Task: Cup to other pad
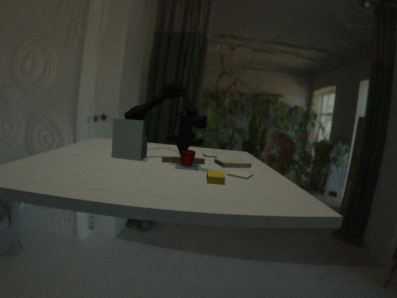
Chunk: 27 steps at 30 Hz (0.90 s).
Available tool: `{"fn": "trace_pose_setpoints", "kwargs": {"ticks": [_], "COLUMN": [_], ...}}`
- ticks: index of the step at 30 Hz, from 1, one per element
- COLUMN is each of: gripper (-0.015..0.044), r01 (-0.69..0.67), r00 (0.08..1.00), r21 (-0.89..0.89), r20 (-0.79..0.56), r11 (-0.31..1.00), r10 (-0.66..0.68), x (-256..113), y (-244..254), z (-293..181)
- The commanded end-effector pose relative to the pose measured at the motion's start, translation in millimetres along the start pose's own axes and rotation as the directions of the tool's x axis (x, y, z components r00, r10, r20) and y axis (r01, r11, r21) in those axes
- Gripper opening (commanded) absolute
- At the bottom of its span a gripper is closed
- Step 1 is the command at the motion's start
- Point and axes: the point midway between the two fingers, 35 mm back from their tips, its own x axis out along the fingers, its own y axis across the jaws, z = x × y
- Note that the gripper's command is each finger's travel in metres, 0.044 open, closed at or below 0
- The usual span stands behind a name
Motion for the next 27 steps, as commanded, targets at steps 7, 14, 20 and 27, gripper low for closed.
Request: {"fn": "trace_pose_setpoints", "kwargs": {"ticks": [7, 14, 20, 27], "gripper": [0.0000, 0.0000, 0.0000, 0.0000], "r01": [0.010, 0.010, 0.010, 0.010], "r00": [1.000, 1.000, 1.000, 1.000], "r21": [-0.005, 0.005, 0.005, 0.005], "r20": [-0.001, 0.006, 0.006, 0.006], "r11": [1.000, 1.000, 1.000, 1.000], "r10": [-0.010, -0.010, -0.010, -0.010], "x": [-40, -43, -43, -43], "y": [-1, 2, 2, 2], "z": [-1, -1, -1, -1]}}
